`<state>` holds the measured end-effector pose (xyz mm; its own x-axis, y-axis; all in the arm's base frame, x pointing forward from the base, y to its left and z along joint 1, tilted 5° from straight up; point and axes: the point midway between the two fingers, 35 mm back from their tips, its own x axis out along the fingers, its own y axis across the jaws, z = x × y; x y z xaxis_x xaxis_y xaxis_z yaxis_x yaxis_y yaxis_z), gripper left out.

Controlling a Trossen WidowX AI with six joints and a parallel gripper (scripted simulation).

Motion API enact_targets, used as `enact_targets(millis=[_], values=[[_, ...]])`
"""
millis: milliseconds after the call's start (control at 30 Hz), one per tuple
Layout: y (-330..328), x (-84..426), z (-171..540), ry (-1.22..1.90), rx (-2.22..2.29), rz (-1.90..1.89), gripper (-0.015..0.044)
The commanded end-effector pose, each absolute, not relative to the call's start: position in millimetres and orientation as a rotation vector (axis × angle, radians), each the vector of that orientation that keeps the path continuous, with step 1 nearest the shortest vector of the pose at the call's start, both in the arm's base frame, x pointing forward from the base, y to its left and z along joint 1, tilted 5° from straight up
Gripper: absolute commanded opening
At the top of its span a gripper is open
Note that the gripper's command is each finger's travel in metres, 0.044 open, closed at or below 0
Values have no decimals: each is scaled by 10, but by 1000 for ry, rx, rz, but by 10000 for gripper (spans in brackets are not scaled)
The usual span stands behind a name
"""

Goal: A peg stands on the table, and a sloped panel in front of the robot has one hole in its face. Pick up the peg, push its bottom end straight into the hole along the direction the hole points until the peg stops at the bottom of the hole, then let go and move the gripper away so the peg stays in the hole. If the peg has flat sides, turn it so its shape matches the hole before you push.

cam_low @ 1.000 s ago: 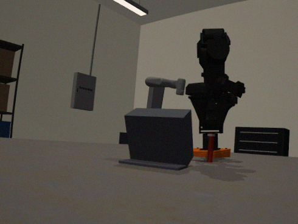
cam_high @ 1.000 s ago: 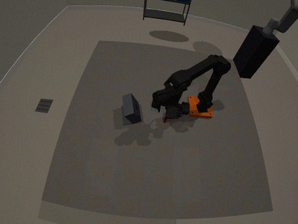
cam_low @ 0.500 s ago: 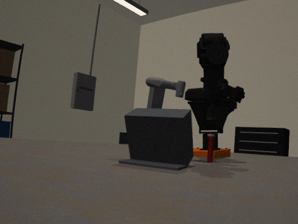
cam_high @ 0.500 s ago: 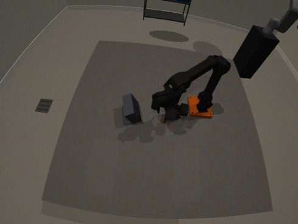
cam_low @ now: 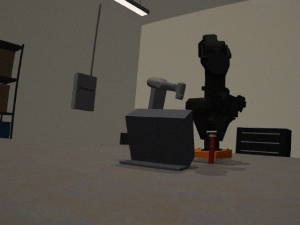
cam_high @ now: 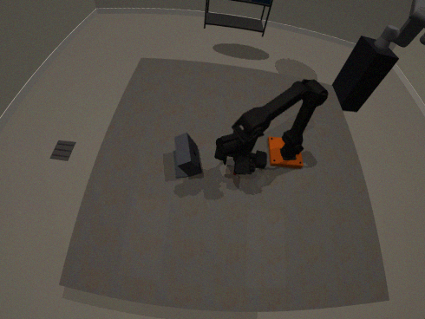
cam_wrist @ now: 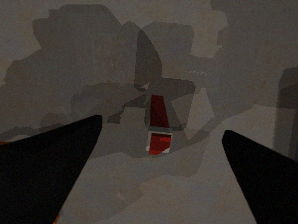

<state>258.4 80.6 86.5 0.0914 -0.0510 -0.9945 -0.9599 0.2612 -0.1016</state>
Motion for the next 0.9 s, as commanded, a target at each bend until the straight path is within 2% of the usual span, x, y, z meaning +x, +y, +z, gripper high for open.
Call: enact_targets(millis=[0,467,867], values=[[802,2572,760,1290,-1082,935,440],[790,2569,625,1291,-1082,935,440],[788,2580,661,1285,-1082,926,125]])
